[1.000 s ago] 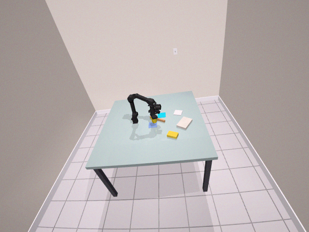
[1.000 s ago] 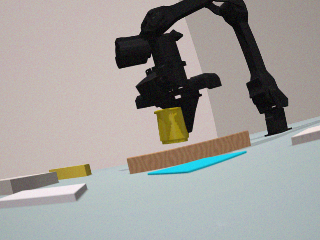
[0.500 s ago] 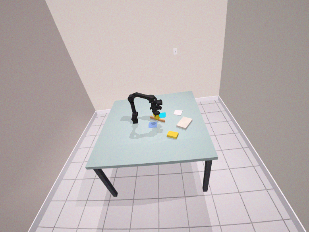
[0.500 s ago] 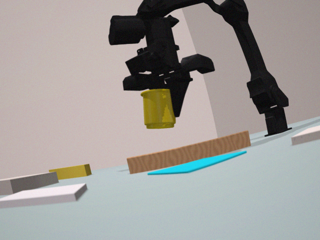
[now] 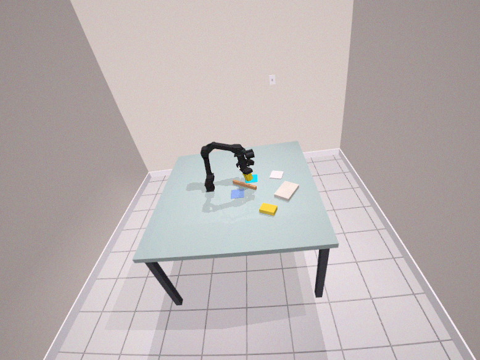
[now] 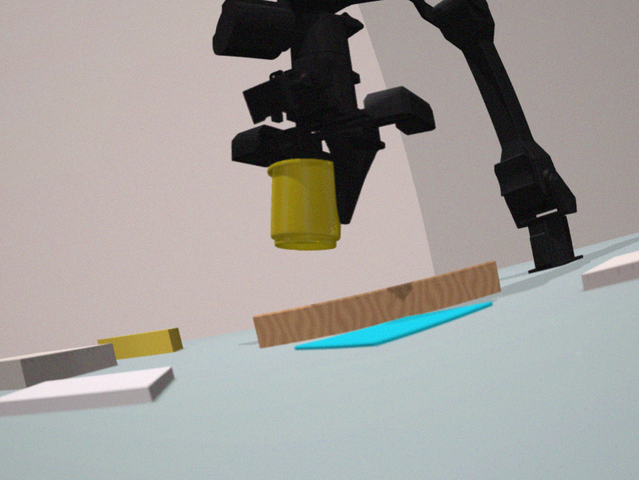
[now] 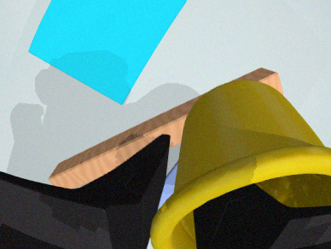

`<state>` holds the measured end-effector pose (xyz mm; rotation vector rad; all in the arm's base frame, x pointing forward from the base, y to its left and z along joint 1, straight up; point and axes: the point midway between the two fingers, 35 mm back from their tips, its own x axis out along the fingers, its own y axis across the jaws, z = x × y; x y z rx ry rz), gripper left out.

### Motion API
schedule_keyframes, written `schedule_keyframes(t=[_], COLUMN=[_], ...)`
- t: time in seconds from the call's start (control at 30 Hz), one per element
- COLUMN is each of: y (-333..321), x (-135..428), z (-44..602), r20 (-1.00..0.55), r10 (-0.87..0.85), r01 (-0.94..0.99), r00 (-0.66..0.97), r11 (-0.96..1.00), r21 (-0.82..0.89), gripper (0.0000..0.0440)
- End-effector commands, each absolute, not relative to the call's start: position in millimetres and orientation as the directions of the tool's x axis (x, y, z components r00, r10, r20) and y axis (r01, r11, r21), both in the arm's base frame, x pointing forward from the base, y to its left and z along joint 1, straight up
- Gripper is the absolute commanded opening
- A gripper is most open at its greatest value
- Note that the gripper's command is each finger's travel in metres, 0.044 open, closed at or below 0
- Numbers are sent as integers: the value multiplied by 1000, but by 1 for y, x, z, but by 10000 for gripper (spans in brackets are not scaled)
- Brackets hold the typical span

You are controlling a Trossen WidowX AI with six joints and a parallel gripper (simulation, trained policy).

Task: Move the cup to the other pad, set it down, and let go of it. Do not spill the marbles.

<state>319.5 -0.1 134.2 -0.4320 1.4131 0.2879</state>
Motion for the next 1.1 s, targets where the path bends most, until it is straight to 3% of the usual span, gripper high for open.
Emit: schedule_keyframes(t=[0.0, 0.83, 1.07], y=[12, 98, 102], x=[326, 341, 336], z=[132, 94, 71], r20=[-986, -979, -980], r10=[-55, -24, -37], r01=[-449, -505, -503], r00=[156, 204, 194], r11=[885, 854, 854], r21=[-121, -126, -132], gripper=[0, 0, 25])
